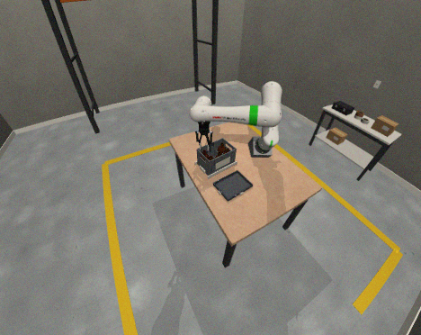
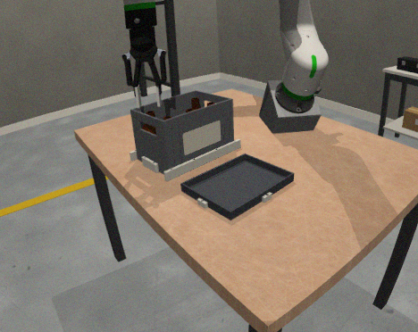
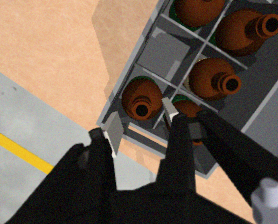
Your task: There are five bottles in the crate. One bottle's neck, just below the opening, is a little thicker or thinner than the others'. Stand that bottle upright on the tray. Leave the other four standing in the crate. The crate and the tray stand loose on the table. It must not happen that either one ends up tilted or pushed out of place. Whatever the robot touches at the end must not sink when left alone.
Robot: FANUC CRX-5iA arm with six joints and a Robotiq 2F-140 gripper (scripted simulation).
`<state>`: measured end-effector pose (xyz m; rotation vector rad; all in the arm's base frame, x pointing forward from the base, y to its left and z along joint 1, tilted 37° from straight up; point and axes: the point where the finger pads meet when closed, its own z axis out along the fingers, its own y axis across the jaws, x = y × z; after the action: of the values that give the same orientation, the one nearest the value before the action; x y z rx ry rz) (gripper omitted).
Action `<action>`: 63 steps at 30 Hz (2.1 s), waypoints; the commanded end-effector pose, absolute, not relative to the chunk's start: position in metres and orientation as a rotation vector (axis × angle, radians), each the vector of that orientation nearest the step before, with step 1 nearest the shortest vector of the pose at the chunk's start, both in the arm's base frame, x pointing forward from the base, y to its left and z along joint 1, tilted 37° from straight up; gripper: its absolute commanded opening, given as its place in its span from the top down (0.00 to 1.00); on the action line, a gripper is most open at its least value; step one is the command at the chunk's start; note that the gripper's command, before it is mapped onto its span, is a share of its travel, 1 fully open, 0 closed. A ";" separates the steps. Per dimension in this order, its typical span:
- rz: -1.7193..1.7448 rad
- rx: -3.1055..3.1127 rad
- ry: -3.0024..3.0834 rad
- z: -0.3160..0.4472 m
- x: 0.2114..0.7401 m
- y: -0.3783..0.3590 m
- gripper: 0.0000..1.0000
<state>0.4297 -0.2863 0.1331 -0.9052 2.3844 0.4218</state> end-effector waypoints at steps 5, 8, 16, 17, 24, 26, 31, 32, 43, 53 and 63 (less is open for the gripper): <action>0.420 -0.905 2.385 0.134 0.430 -0.287 0.56; 0.420 -0.905 2.385 0.134 0.430 -0.287 0.56; 0.420 -0.905 2.385 0.134 0.430 -0.287 0.56; 0.420 -0.905 2.385 0.134 0.430 -0.287 0.56; 0.420 -0.905 2.385 0.134 0.430 -0.287 0.56; 0.420 -0.905 2.385 0.134 0.430 -0.287 0.56; 0.420 -0.905 2.385 0.134 0.430 -0.287 0.56; 0.420 -0.905 2.385 0.134 0.430 -0.287 0.56; 0.420 -0.905 2.385 0.134 0.430 -0.287 0.56; 0.420 -0.905 2.385 0.132 0.430 -0.286 0.56; 0.420 -0.905 2.385 0.128 0.432 -0.283 0.56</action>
<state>0.4321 -0.2833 0.1281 -0.9052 2.3844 0.4218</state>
